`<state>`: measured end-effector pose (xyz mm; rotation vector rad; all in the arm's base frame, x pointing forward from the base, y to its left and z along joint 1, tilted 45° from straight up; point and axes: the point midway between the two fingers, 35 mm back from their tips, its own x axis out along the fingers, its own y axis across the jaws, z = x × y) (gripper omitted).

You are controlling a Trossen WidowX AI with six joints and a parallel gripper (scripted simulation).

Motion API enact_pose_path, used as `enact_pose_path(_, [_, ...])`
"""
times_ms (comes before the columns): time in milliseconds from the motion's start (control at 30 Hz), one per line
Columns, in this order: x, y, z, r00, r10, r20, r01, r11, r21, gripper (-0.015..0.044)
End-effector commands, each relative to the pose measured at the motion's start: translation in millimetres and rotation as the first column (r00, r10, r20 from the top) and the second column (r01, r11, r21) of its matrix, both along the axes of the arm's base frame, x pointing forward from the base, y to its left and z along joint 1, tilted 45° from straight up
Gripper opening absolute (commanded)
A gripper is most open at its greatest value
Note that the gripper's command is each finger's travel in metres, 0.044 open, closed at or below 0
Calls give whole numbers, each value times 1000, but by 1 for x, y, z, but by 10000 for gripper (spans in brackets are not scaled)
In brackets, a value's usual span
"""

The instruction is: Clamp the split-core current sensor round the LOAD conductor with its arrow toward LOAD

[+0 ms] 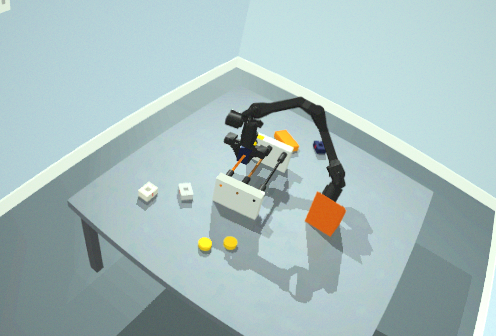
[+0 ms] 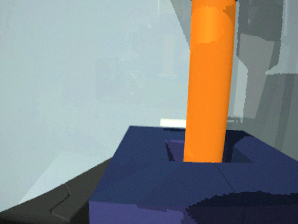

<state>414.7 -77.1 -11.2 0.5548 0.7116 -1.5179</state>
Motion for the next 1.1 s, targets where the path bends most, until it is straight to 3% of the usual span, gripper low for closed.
enact_pose_path(0, [0,0,0,1000,0,0,0,1000,0,210])
enact_pose_path(300, [0,0,1,1000,-3,-3,3,1000,0,440])
enact_pose_path(700, [0,0,0,1000,0,0,0,1000,0,125])
enact_pose_path(1067, [0,0,0,1000,0,0,0,1000,0,41])
